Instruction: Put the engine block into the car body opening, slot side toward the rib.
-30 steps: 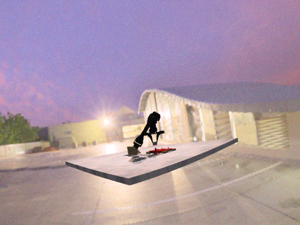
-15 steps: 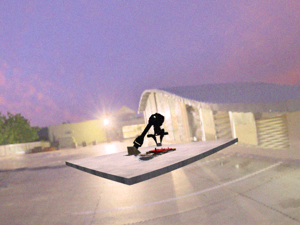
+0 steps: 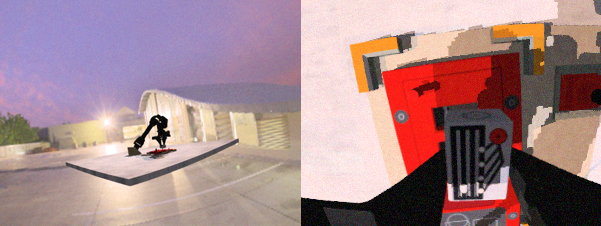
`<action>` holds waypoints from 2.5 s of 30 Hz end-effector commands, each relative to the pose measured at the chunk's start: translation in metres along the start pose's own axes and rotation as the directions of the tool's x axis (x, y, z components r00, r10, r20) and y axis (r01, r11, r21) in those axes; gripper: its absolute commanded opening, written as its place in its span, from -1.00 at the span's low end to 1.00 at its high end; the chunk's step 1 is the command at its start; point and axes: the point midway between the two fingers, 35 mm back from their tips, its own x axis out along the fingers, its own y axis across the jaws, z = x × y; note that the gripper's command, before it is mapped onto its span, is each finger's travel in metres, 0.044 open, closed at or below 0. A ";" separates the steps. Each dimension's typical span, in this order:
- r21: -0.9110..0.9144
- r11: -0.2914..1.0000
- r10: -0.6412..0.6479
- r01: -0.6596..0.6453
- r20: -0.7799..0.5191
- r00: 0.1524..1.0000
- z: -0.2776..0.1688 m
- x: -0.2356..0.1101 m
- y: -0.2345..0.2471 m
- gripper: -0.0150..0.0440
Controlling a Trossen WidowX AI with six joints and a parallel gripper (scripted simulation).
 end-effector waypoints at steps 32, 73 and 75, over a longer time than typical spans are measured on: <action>-0.055 0.998 0.007 -0.007 0.005 1.000 -0.003 0.002 0.010 0.05; 0.052 0.999 0.007 -0.008 0.005 1.000 -0.004 0.002 0.010 0.05; 0.011 1.000 0.007 -0.007 0.005 1.000 -0.004 0.002 0.010 0.05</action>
